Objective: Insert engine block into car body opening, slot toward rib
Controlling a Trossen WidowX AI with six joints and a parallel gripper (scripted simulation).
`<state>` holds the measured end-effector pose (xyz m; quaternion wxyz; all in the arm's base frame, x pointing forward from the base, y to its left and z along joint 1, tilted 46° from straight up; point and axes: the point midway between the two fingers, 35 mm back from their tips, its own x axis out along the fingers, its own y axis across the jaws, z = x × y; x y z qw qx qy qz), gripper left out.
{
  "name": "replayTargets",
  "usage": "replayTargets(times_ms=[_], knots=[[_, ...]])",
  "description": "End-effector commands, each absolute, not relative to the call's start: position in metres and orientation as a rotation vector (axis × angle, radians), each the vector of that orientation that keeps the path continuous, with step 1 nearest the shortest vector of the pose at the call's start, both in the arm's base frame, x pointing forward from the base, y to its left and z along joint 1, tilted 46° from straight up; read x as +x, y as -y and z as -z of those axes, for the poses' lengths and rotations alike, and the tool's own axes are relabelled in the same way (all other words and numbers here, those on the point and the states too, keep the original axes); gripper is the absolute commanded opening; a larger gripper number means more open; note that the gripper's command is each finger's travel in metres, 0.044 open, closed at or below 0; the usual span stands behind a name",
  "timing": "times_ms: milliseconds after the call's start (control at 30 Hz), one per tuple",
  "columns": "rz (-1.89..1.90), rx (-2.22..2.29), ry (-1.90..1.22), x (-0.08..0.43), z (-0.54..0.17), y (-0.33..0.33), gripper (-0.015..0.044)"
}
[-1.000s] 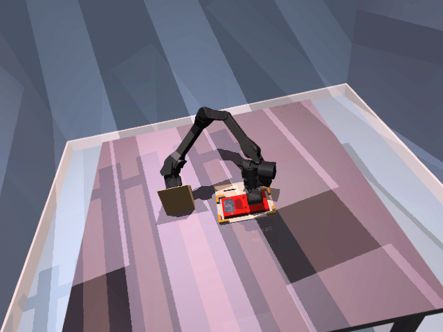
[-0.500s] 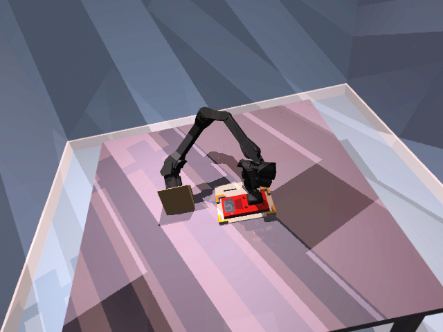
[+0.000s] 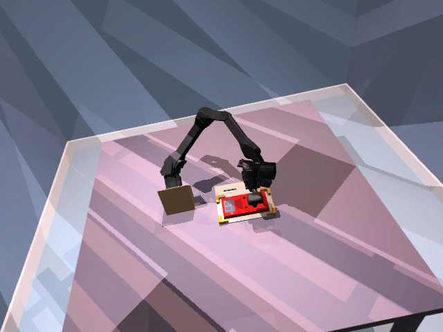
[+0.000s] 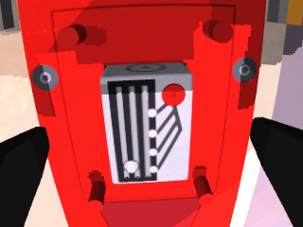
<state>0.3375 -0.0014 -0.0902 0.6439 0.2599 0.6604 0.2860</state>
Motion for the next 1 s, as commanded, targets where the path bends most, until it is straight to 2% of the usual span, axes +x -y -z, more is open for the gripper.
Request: replayTargets(times_ms=[0, 300, 833, 867, 967], knots=[[-0.651, 0.591, -1.504, 0.338, 0.090, 0.001, 0.0440], [-0.650, 0.595, -1.502, 0.337, 0.079, 0.011, 0.0440], [-0.650, 0.595, -1.502, 0.337, 0.079, 0.011, 0.0020], [-0.650, 0.595, -1.502, 0.337, 0.079, 0.011, 0.0000], [-0.650, 0.595, -1.502, 0.337, 0.079, 0.011, 0.0000]])
